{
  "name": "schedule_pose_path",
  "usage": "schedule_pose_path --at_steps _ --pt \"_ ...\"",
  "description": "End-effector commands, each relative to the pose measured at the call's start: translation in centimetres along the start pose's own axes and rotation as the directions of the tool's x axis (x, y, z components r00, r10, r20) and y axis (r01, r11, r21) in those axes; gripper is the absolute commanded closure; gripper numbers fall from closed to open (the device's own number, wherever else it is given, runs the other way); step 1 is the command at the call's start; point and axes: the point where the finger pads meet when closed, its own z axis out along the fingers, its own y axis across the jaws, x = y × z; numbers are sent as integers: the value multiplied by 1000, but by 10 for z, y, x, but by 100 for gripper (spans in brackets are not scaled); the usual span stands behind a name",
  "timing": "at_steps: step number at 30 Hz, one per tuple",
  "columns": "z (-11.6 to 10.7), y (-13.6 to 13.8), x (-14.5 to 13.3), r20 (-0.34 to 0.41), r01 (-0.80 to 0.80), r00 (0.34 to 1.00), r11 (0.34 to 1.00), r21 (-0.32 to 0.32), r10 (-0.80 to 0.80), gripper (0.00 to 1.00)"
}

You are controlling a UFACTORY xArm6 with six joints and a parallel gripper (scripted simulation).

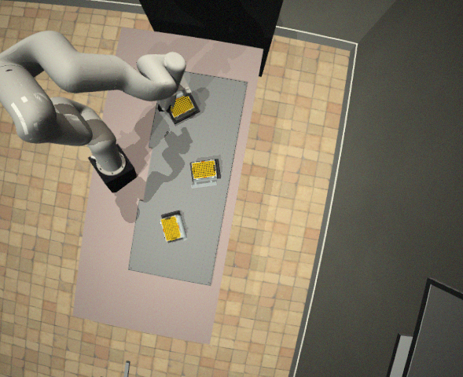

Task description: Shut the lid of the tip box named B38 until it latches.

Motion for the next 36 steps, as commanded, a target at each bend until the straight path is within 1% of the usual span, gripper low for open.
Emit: schedule_pose_path --at_steps 1,4,10,12,14,19,24,29,31,36 --pt "-9 -16 12 -1 0 1000 1000 -2 0 100" --pt "-14 -27 20 -1 0 1000 1000 -1 0 100" --pt "-15 -28 21 -1 0 1000 1000 -1 0 100" --pt "-16 -38 23 -17 62 998 998 -19 -62 100" --pt "-16 -38 23 -17 62 998 998 -19 -62 100" --pt "-20 -62 29 -52 214 975 975 -65 -218 100" --pt "-23 -86 36 -79 359 926 926 -117 -369 100" --pt "-27 -110 42 -97 492 853 853 -172 -512 100" --pt "-27 -110 42 -97 492 853 853 -172 -512 100" --pt "-31 -134 49 -106 610 759 759 -228 -642 100"
